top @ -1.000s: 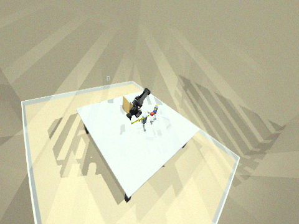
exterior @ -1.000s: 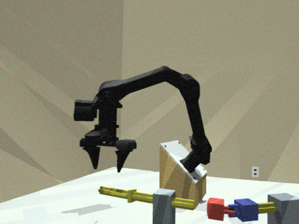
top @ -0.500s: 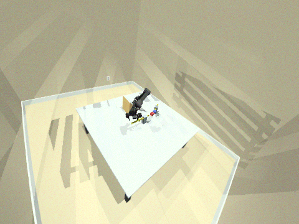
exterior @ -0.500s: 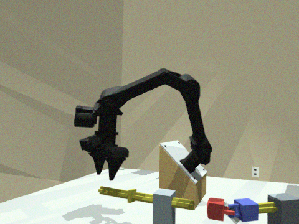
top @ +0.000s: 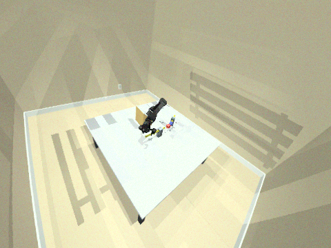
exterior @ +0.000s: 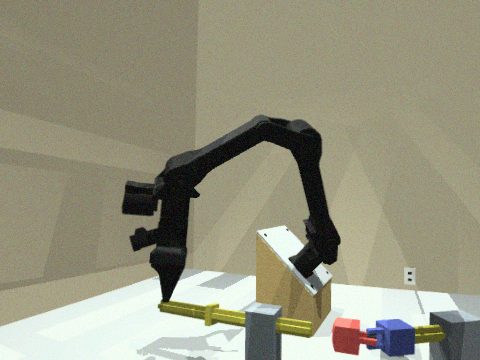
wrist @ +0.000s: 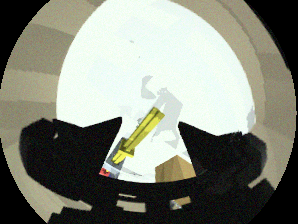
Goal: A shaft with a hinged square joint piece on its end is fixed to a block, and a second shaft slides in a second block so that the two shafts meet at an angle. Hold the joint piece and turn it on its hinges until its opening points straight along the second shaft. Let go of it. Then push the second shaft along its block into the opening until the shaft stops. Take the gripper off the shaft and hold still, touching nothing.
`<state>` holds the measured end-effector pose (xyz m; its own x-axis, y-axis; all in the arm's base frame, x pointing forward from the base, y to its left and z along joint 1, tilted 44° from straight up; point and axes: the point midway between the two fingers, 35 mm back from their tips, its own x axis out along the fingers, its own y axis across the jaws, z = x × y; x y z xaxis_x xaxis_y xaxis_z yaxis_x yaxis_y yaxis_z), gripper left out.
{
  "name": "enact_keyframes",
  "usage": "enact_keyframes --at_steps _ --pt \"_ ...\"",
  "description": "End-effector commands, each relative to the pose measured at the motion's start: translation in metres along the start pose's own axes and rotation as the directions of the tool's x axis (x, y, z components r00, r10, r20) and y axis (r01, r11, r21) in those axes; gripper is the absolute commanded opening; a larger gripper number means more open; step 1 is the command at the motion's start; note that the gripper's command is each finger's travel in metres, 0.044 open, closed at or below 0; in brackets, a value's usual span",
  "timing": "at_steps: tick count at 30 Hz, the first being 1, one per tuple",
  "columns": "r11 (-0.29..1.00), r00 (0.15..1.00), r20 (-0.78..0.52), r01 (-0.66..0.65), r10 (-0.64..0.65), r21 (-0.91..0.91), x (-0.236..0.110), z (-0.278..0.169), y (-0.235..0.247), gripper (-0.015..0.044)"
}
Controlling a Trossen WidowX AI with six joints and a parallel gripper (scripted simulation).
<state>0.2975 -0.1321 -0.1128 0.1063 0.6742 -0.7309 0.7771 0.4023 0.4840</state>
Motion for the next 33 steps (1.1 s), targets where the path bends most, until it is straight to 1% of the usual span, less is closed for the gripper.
enact_keyframes --at_steps 1,7,14,21,33 --pt "0.991 1.0 0.001 -0.015 0.015 0.131 0.007 -0.003 -0.002 0.044" --pt "0.943 0.999 0.01 -0.036 0.035 0.33 0.015 -0.005 -0.003 0.044" --pt "0.85 0.998 0.019 -0.058 0.057 0.524 0.024 -0.008 -0.004 0.044" --pt "0.847 0.998 0.019 -0.059 0.057 0.528 0.025 -0.008 -0.004 0.044" --pt "0.847 0.998 0.019 -0.059 0.058 0.528 0.044 -0.008 -0.003 0.044"
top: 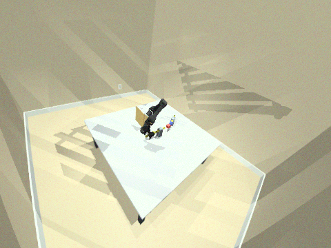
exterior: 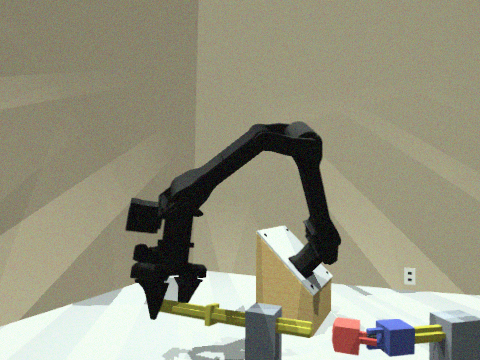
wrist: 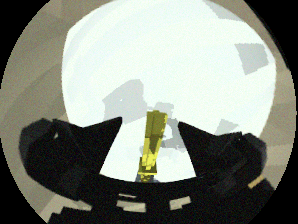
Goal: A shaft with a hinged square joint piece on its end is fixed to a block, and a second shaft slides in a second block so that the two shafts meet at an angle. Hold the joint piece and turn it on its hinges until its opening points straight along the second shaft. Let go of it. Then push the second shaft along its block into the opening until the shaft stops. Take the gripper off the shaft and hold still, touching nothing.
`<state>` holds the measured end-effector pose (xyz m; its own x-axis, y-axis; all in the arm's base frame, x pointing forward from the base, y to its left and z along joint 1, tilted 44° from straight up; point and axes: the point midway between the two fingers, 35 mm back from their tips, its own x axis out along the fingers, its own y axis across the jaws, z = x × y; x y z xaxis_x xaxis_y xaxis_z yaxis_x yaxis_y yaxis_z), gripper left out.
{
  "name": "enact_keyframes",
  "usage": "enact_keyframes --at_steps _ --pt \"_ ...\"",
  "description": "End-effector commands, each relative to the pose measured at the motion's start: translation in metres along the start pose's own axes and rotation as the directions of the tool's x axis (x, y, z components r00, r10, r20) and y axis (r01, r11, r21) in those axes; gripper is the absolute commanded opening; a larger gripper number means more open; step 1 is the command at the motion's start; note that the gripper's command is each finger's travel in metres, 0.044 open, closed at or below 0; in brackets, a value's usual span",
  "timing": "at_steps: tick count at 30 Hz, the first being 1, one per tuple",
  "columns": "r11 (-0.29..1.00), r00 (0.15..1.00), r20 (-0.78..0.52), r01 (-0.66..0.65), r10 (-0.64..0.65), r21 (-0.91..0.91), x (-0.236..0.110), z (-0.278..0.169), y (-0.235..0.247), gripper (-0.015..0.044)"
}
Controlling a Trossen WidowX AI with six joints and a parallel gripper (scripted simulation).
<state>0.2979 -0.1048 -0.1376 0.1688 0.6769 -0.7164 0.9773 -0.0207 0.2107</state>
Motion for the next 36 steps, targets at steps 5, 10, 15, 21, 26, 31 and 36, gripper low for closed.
enact_keyframes --at_steps 5,10,15,21,26,31,36 --pt "1.0 1.0 -0.011 0.005 -0.005 0.012 0.0156 -0.0019 -0.0039 0.044" --pt "1.0 1.0 -0.011 0.005 -0.005 0.012 0.0178 -0.002 -0.004 0.0387" --pt "1.0 1.0 -0.011 0.005 -0.005 0.012 0.0178 -0.002 -0.004 0.0256" --pt "1.0 1.0 -0.011 0.005 -0.005 0.012 0.0178 -0.002 -0.004 0.0102" --pt "1.0 1.0 -0.011 0.005 -0.005 0.012 0.0178 -0.002 -0.004 0.0102" --pt "1.0 1.0 -0.011 0.005 -0.005 0.012 0.0178 -0.002 -0.004 0.0102" --pt "1.0 1.0 -0.011 0.005 -0.005 0.012 0.0178 -0.002 -0.004 0.0067"
